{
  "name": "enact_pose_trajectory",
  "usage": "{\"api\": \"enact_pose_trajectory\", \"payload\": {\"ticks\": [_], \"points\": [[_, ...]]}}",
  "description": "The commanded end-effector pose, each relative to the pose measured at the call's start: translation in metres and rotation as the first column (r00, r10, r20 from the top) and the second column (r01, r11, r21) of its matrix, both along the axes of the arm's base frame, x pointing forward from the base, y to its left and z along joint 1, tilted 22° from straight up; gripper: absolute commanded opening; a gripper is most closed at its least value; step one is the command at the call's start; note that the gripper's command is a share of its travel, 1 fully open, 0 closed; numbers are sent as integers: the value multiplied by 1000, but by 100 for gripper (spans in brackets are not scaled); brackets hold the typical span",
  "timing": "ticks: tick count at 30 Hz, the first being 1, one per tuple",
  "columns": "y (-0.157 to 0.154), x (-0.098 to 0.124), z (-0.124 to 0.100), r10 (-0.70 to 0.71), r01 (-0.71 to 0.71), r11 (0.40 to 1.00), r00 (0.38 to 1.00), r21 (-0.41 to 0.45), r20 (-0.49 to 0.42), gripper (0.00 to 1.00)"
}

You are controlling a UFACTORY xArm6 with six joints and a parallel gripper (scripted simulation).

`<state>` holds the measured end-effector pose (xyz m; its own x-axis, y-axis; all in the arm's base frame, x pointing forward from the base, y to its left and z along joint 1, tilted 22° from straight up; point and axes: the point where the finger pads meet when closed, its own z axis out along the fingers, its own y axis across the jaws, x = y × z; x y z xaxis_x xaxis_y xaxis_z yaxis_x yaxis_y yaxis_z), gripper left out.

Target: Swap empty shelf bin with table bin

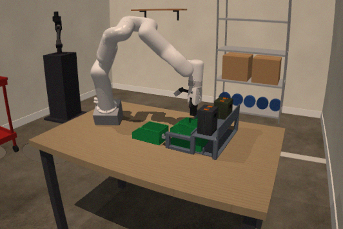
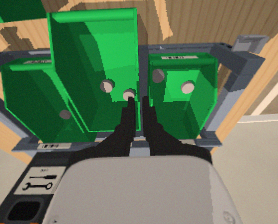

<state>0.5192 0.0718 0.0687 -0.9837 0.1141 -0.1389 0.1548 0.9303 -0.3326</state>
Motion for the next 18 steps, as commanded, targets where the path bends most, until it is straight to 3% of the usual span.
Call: {"api": "enact_pose_trajectory", "payload": {"ticks": [1, 18], "points": [[4, 0, 10, 1, -1, 1000, 1000, 1, 4, 10], [12, -3, 32, 1, -1, 1000, 1000, 1, 4, 10]]}}
